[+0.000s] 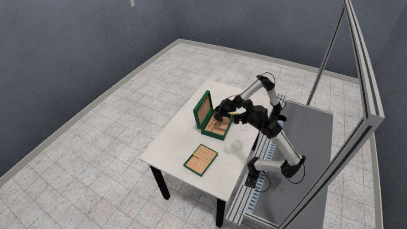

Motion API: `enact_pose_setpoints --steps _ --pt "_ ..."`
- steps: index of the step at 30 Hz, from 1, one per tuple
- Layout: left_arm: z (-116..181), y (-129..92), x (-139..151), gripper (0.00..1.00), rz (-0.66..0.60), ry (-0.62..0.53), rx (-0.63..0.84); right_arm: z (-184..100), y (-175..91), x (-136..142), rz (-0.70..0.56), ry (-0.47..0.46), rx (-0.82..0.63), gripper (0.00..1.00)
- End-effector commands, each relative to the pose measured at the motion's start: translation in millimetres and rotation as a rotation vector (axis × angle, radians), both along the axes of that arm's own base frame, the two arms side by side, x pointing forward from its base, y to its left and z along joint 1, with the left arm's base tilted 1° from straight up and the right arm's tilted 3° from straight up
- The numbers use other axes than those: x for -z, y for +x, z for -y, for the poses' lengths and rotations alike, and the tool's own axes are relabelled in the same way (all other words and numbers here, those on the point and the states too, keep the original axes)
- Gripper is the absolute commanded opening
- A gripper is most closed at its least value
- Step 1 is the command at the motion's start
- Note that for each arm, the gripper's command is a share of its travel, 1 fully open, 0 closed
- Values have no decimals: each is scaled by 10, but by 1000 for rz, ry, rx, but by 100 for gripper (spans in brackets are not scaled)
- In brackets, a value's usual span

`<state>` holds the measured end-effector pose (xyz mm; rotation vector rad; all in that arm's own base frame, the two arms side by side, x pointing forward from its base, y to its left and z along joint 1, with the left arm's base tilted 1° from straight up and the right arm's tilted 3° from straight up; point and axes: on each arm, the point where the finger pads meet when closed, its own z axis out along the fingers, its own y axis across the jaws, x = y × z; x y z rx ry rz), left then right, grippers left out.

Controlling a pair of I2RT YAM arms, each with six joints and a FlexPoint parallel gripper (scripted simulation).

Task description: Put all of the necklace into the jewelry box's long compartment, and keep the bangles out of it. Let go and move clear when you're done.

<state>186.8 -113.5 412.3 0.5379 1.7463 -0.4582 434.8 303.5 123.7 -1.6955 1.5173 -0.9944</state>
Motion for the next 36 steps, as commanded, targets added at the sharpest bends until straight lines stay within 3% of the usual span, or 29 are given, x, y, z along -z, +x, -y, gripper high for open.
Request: enact_pose_setpoints --steps 1,4,8,19,22,28,31,36 --pt "-4 -2 -146 100 35 -4 3 -70 52 -395 115 126 -43 0" --pt "-4 -2 -146 100 35 -4 3 21 75 -110 96 107 -43 0" --pt "-4 -2 -146 100 35 -4 3 136 91 59 96 107 -43 0" --pt "-8 -12 -173 100 41 -7 3 144 117 74 109 121 -47 0" --pt "-8 -12 -173 100 41 -7 3 151 113 -47 127 139 -46 32" --pt "-8 -12 -173 100 41 -7 3 246 -155 -39 98 111 -30 32" --pt "-8 -12 -173 100 41 -7 3 259 -248 -60 98 110 -30 65" --pt "-12 -23 -201 100 48 -9 3 274 -438 -140 96 109 -30 65"
